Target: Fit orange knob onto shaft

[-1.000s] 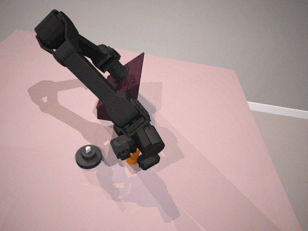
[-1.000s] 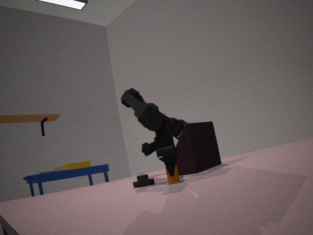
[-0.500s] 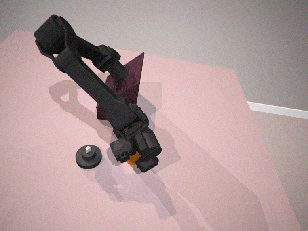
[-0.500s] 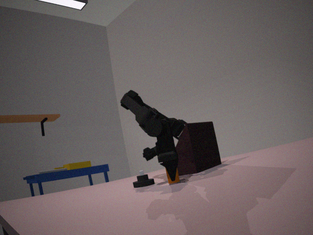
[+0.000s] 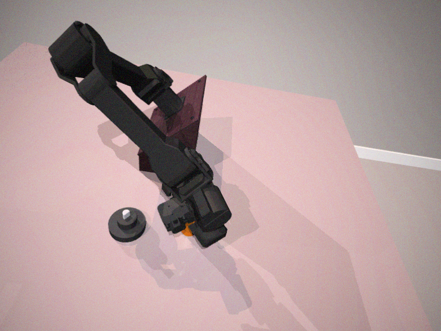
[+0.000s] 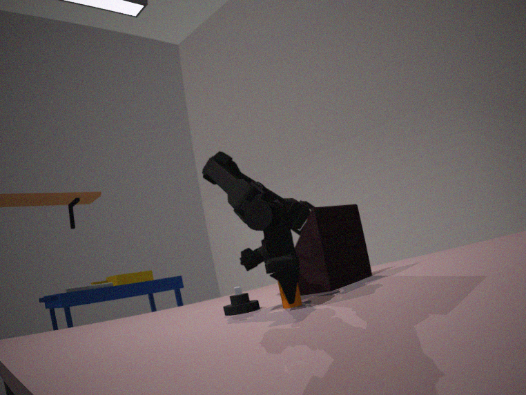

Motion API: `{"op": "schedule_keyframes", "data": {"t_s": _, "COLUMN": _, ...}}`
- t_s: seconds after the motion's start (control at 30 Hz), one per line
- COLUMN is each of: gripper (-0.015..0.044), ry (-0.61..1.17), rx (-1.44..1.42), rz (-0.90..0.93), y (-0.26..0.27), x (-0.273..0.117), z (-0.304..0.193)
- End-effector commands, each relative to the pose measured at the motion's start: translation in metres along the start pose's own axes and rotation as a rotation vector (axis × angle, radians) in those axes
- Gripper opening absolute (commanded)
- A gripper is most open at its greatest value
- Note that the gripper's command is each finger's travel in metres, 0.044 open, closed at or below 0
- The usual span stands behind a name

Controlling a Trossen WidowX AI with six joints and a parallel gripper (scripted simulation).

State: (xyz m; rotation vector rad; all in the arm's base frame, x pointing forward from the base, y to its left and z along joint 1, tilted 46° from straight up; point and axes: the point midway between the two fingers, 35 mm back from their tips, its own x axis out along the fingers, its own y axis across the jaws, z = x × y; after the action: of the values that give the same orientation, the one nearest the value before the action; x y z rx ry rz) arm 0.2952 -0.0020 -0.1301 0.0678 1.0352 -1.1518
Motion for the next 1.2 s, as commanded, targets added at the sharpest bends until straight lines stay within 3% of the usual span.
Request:
{"op": "schedule_keyframes", "data": {"t_s": 0.0, "gripper": 0.0026, "ry": -0.002, "rx": -0.004, "rz": 0.003, "y": 0.003, "x": -0.010, "z": 0.001}}
{"op": "schedule_keyframes", "data": {"t_s": 0.03, "gripper": 0.0000, "ry": 0.000, "rx": -0.004, "rz": 0.004, "y": 0.004, "x": -0.018, "z": 0.001}}
{"op": "schedule_keyframes", "data": {"t_s": 0.57, "gripper": 0.0000, "ry": 0.001, "rx": -0.004, "rz": 0.004, "y": 0.001, "x": -0.139, "z": -0.002}}
{"op": "schedule_keyframes", "data": {"t_s": 0.83, "gripper": 0.0000, "ry": 0.000, "rx": -0.005, "rz": 0.016, "y": 0.001, "x": -0.140, "z": -0.002}}
{"op": "schedule_keyframes", "data": {"t_s": 1.17, "gripper": 0.0000, "ry": 0.001, "rx": -0.009, "rz": 0.161, "y": -0.004, "x": -0.151, "z": -0.005}}
